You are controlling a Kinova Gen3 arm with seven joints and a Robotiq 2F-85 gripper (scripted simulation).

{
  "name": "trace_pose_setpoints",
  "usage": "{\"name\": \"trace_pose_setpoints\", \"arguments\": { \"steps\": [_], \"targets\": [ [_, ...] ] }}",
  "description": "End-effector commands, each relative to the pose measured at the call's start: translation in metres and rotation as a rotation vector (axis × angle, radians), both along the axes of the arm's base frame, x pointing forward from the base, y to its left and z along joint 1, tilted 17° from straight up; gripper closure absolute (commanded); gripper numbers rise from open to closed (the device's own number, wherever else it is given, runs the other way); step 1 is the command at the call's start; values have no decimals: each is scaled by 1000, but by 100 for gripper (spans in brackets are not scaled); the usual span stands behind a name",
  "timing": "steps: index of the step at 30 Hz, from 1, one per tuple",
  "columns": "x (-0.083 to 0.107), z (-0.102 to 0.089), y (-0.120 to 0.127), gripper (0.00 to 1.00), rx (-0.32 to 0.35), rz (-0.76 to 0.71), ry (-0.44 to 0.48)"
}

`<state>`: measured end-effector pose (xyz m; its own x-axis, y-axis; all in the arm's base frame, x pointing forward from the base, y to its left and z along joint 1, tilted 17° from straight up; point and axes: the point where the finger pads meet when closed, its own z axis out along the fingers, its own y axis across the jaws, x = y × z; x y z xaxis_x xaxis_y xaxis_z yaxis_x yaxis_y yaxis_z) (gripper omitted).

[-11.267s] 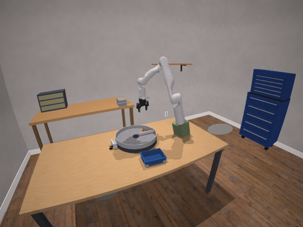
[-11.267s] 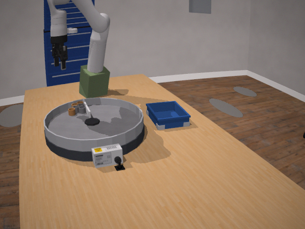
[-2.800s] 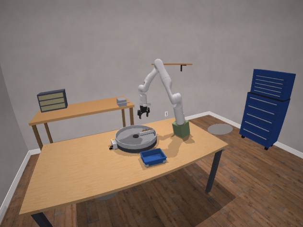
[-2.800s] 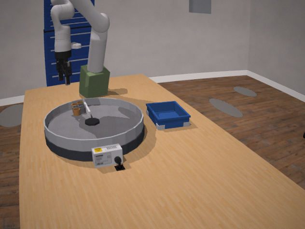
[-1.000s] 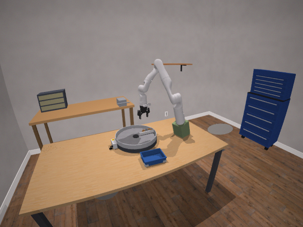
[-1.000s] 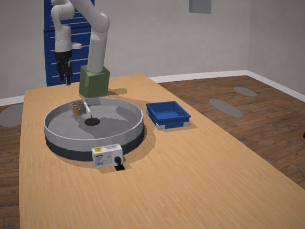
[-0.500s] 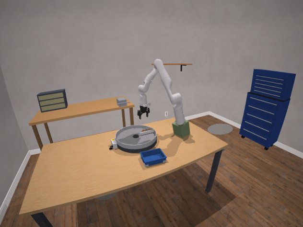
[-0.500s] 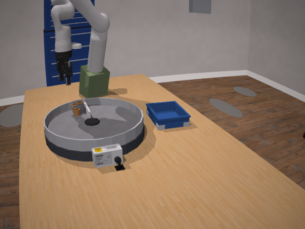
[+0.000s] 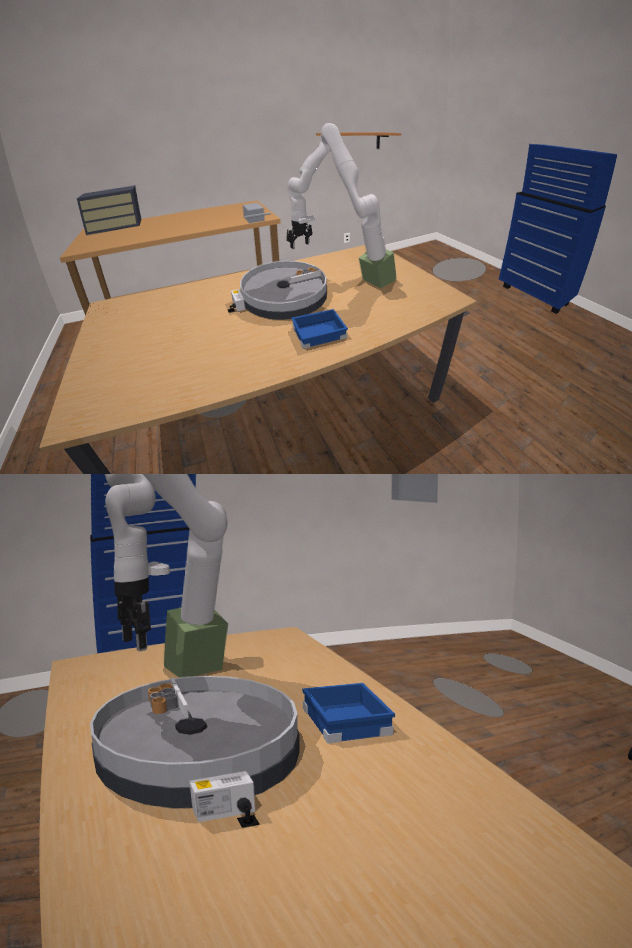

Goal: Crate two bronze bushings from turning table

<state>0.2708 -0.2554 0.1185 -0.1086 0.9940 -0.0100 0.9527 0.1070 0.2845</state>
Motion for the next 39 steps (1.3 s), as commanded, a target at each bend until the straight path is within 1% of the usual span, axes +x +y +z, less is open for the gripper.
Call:
{"name": "trace_pose_setpoints", "arguments": {
  "steps": [1, 23, 24, 28, 39],
  "targets": [
    [0, 0, 0, 0, -1, 0, 0],
    [0, 0, 0, 0, -1, 0, 0],
    [6, -4, 4, 84, -1, 0, 0],
    [28, -21, 20, 84, -1, 2, 0],
    [28, -21, 20, 84, -1, 2, 0]
  ]
}}
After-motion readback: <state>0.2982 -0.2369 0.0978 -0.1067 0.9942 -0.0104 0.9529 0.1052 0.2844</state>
